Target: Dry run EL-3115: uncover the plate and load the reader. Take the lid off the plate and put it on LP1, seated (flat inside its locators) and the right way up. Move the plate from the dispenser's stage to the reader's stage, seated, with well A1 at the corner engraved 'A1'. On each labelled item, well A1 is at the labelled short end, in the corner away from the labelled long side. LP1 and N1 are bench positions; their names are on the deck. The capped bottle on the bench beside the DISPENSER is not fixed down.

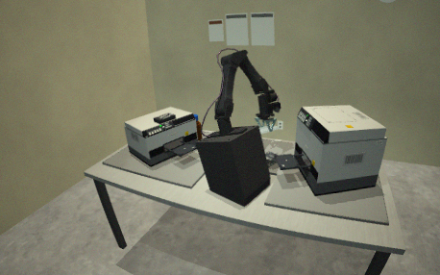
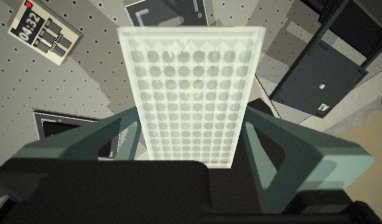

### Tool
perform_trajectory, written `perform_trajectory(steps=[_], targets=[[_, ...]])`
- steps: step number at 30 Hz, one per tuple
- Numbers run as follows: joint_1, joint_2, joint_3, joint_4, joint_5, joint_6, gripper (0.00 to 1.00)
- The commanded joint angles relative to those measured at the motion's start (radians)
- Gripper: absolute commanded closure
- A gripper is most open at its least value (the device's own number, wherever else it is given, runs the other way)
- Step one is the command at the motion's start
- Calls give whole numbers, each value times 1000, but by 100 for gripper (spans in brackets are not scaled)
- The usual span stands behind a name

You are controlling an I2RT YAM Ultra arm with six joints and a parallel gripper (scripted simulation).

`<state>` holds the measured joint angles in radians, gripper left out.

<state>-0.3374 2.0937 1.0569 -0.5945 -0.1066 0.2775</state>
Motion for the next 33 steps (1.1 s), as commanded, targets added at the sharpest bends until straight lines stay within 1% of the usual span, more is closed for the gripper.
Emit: perform_trajectory(steps=[1,3,4,7,9,13,15,17,20,21,23,26,30,33], targets=[[-37,13,35,-3,3,31,14],[-37,13,35,-3,3,31,14],[-36,-22,37,-8,0,42,14],[-30,-21,39,-7,-5,75,14],[-56,-15,38,-4,0,82,14],[-88,22,36,0,2,96,14],[-105,25,36,-2,1,102,14],[-110,-4,38,-9,-3,120,14],[-111,-4,39,-10,-5,131,14],[-95,-1,41,-10,-8,142,14],[-102,5,42,-18,-9,165,14],[-136,32,40,-12,-2,175,14],[-170,18,39,-10,-1,188,14],[-182,36,41,-15,-6,210,14]])
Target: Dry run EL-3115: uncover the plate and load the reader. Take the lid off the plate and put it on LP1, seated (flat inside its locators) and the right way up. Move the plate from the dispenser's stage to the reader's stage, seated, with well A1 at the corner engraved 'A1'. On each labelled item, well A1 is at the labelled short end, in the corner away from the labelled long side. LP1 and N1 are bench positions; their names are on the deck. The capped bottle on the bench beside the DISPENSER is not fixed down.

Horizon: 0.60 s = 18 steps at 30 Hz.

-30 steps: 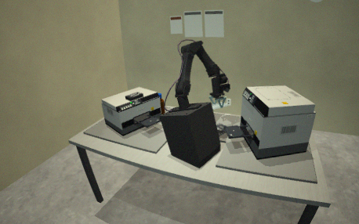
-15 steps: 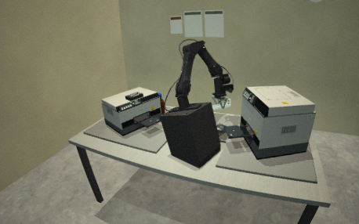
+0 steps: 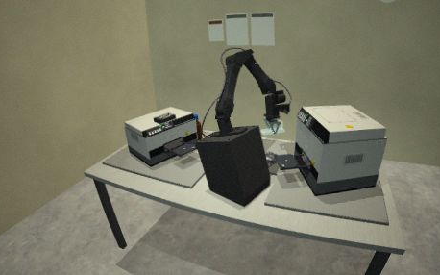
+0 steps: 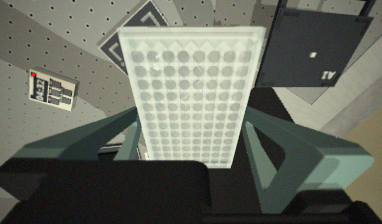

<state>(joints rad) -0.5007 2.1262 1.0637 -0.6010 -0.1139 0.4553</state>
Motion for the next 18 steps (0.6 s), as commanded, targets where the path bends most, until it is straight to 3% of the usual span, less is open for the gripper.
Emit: perform_trajectory(steps=[1,18], targets=[[-20,5,35,-11,-1,43,14],[-82,8,39,-17,-10,142,14]])
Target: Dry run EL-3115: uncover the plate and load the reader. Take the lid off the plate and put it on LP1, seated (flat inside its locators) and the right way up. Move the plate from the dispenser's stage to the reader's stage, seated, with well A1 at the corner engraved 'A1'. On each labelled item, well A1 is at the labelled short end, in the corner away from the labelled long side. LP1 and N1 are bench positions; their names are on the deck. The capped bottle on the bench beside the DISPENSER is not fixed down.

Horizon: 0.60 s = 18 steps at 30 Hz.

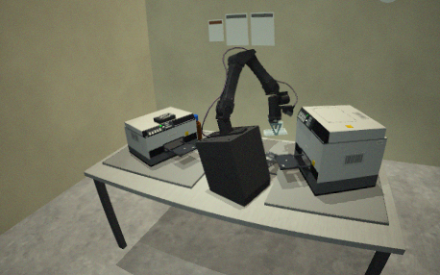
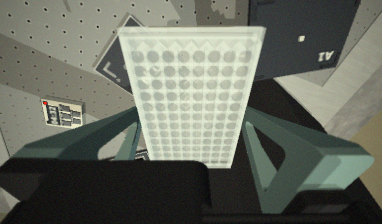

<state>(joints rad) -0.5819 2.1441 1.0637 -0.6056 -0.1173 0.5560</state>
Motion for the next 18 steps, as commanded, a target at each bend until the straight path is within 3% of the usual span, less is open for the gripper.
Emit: perform_trajectory(steps=[1,11,18], targets=[[-1,-10,39,-13,-10,53,14],[-79,13,37,-1,7,79,14],[-77,5,42,-14,-10,153,14]])
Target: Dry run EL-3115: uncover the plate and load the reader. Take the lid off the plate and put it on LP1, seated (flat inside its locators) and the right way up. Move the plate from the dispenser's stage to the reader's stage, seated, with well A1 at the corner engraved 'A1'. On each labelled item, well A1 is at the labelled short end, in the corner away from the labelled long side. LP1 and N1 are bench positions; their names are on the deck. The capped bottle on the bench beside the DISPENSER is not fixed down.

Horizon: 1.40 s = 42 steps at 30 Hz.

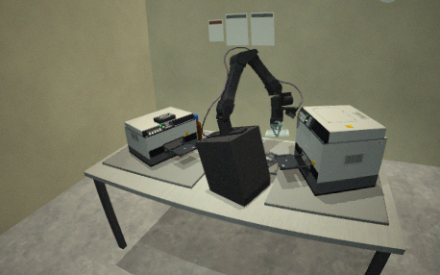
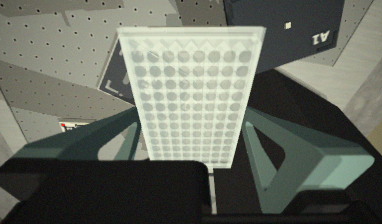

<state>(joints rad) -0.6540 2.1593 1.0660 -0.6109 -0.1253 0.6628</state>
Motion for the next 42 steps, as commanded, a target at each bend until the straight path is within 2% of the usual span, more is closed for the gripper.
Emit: perform_trajectory(steps=[1,10,16,26,31,34,36,37,42], targets=[[-5,-11,39,-8,-2,46,14],[-81,13,38,0,10,72,14],[-75,3,43,-11,-11,135,14],[-154,25,40,-6,6,161,14],[-146,18,44,-16,-13,213,14],[-184,42,42,-7,0,223,14],[-184,42,42,-7,0,223,14],[-192,7,42,-8,1,226,14],[-228,39,43,-11,1,249,14]])
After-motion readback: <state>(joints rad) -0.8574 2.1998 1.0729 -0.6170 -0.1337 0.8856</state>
